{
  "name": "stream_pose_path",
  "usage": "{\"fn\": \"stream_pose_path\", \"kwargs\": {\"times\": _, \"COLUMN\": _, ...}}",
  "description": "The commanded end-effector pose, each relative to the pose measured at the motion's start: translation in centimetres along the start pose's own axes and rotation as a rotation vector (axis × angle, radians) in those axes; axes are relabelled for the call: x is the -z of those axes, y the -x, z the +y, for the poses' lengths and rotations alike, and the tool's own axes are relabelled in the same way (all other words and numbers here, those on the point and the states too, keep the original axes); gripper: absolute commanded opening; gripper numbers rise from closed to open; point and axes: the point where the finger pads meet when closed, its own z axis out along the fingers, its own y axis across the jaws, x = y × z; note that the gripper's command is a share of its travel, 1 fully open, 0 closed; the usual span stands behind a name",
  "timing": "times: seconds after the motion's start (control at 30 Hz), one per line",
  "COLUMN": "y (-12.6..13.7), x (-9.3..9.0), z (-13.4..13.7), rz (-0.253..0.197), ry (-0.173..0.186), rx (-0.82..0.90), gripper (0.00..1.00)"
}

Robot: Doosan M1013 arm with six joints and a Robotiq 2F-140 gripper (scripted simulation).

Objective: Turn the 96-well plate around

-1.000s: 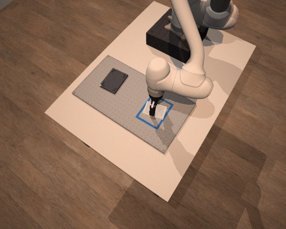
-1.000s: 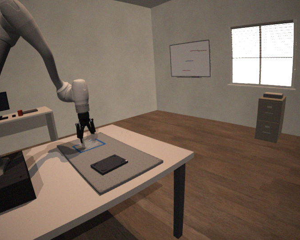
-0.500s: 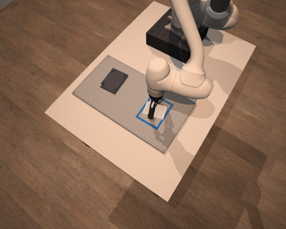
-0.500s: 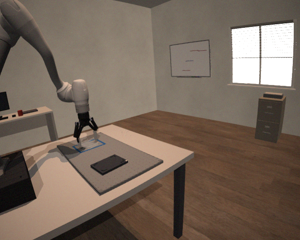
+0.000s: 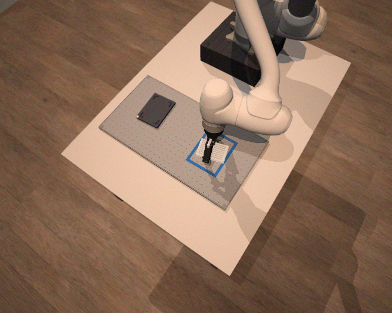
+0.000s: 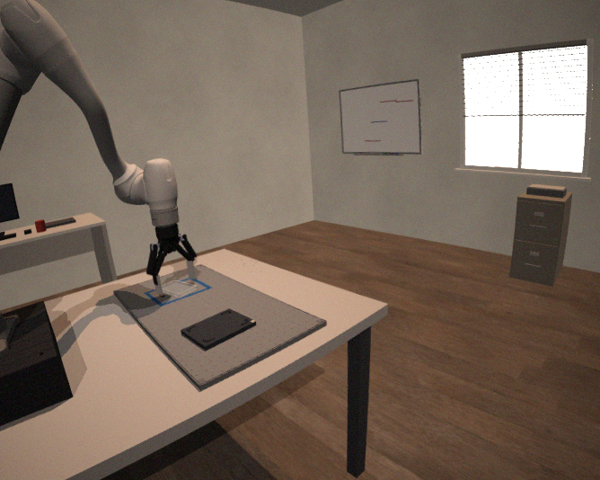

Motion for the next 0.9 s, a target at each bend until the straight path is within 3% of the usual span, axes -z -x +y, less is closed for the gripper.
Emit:
{"fn": "stream_pose_path", "kwargs": {"times": 0.0, "y": 0.0, "x": 0.3, "z": 0.0, "rz": 0.0, "ry": 0.0, "rx": 0.0, "gripper": 1.0}}
{"fn": "stream_pose_path", "kwargs": {"times": 0.87, "y": 0.0, "x": 6.2, "z": 0.0, "rz": 0.0, "ry": 0.0, "rx": 0.0, "gripper": 1.0}}
